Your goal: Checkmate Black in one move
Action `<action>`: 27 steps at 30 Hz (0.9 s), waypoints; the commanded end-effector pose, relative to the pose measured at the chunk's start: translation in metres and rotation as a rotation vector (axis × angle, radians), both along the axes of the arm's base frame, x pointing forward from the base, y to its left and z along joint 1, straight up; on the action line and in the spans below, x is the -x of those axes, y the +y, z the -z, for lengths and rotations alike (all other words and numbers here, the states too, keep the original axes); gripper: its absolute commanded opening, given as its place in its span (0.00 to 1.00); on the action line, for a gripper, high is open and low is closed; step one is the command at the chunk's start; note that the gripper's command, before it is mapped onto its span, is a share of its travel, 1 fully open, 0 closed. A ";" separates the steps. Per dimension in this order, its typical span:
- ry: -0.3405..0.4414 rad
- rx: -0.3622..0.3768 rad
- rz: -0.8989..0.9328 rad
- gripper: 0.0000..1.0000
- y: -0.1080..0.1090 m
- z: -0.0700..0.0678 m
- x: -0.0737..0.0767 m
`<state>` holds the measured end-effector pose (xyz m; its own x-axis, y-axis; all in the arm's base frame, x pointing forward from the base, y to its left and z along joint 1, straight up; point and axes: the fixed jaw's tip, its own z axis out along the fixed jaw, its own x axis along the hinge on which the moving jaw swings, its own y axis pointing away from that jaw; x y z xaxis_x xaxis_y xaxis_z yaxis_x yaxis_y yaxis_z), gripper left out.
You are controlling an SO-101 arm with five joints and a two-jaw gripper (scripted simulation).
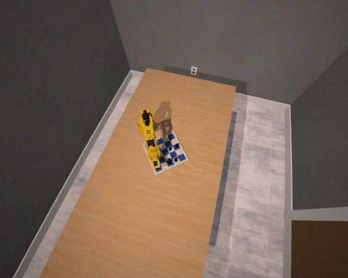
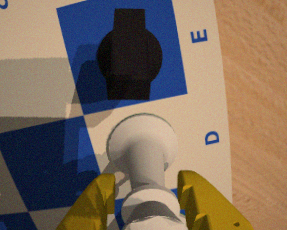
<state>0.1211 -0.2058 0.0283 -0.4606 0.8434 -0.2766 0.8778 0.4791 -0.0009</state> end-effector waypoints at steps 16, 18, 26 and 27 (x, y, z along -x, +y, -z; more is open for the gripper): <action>-0.007 0.007 0.011 0.12 -0.005 -0.010 -0.002; -0.007 0.007 0.011 0.12 -0.005 -0.010 -0.002; -0.007 0.007 0.011 0.12 -0.006 -0.010 -0.002; -0.006 0.007 0.011 0.12 -0.006 -0.010 -0.001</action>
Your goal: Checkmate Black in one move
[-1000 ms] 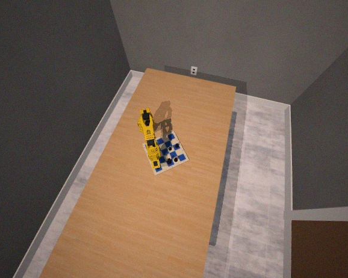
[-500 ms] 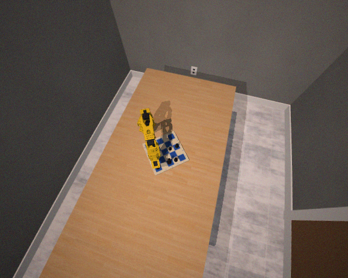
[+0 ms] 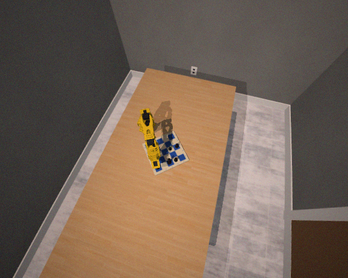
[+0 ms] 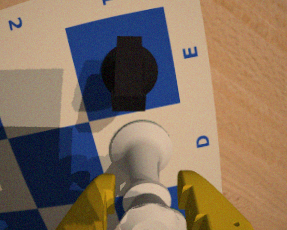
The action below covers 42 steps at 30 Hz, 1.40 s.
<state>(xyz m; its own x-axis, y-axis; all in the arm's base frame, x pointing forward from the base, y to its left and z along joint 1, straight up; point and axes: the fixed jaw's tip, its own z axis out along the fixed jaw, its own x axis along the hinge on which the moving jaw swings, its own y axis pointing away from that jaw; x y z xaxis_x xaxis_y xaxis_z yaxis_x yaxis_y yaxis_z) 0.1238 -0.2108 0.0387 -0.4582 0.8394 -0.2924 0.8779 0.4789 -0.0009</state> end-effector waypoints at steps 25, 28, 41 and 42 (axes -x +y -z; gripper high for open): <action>0.004 -0.006 0.013 0.12 -0.001 0.005 0.005; 0.004 -0.006 0.013 0.12 -0.001 0.005 0.005; 0.004 -0.007 0.013 0.12 0.002 0.010 0.006; 0.004 -0.007 0.013 0.12 0.002 0.010 0.006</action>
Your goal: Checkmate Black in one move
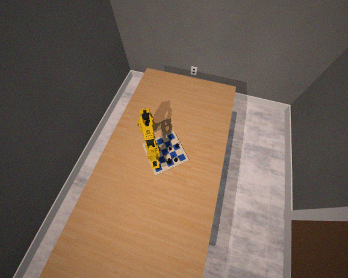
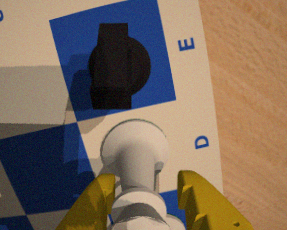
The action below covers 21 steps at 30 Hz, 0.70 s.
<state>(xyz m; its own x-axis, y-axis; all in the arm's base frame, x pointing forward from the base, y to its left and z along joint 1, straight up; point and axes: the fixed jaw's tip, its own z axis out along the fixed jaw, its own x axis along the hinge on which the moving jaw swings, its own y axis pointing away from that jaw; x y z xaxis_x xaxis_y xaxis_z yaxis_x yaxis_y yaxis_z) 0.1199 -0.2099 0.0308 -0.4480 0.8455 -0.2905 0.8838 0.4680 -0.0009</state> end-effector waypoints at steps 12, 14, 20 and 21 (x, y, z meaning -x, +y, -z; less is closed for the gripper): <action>0.003 -0.005 0.001 0.08 0.001 0.002 0.002; 0.003 -0.005 0.001 0.07 0.001 0.002 0.002; 0.003 -0.005 0.001 0.03 0.001 0.002 0.002; 0.003 -0.005 0.001 0.03 0.001 0.002 0.002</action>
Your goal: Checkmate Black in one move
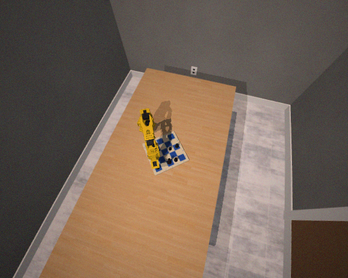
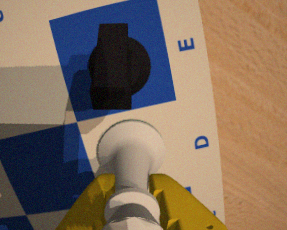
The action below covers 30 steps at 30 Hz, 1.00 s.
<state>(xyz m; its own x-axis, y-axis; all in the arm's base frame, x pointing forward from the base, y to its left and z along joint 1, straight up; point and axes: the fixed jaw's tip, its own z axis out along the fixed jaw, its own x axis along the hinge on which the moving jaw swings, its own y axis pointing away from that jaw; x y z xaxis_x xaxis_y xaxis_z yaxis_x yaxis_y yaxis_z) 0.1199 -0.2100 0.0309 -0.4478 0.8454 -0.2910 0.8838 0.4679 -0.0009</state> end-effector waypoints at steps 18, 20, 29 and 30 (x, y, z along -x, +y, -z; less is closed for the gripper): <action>0.004 -0.006 0.000 0.00 0.002 0.002 0.002; 0.004 -0.006 0.000 0.00 0.002 0.002 0.002; 0.004 -0.006 0.000 0.00 0.002 0.002 0.002; 0.004 -0.006 0.000 0.00 0.002 0.002 0.002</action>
<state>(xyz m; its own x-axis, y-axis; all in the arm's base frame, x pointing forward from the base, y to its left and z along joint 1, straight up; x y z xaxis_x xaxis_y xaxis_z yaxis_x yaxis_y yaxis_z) 0.1199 -0.2100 0.0309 -0.4478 0.8454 -0.2910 0.8838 0.4679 -0.0009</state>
